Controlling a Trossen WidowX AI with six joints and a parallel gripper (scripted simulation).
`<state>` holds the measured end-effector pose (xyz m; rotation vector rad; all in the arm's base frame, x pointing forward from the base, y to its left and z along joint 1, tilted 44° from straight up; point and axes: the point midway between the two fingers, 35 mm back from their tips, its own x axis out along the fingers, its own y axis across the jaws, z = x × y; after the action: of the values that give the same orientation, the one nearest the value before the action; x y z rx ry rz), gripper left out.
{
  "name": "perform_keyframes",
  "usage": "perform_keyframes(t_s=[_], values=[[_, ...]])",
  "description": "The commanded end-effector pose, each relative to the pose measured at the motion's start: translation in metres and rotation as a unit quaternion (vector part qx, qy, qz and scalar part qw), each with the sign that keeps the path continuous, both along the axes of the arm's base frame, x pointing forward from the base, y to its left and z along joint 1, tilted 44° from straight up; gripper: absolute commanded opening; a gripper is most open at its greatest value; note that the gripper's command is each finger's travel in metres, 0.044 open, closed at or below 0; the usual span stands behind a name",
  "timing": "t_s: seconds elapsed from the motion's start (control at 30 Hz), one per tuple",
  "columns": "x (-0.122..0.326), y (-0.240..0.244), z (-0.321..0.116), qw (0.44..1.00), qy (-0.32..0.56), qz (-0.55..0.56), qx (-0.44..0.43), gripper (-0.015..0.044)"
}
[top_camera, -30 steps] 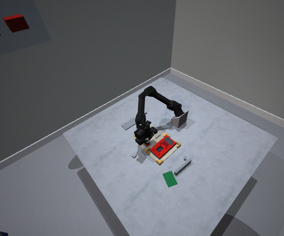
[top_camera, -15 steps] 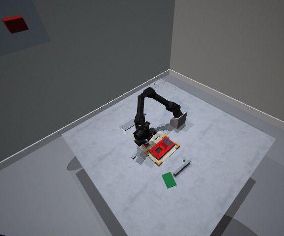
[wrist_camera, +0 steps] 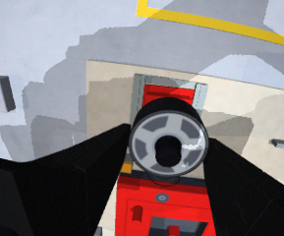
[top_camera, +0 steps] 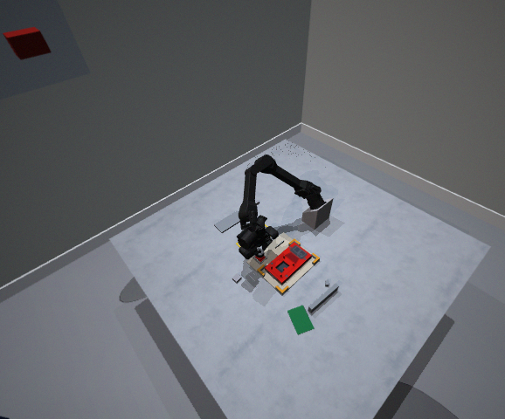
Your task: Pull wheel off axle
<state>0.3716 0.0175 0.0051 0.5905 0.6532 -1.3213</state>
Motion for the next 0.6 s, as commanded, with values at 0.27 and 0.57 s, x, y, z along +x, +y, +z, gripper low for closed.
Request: perform_keyframes(t_s=[0.27,0.57], values=[[-0.0008,0.0049,0.0036,1.000,-0.001,0.001,0.001,0.0000],[-0.0011,0.0069,0.0057,1.000,-0.001,0.001,0.000,0.0000]])
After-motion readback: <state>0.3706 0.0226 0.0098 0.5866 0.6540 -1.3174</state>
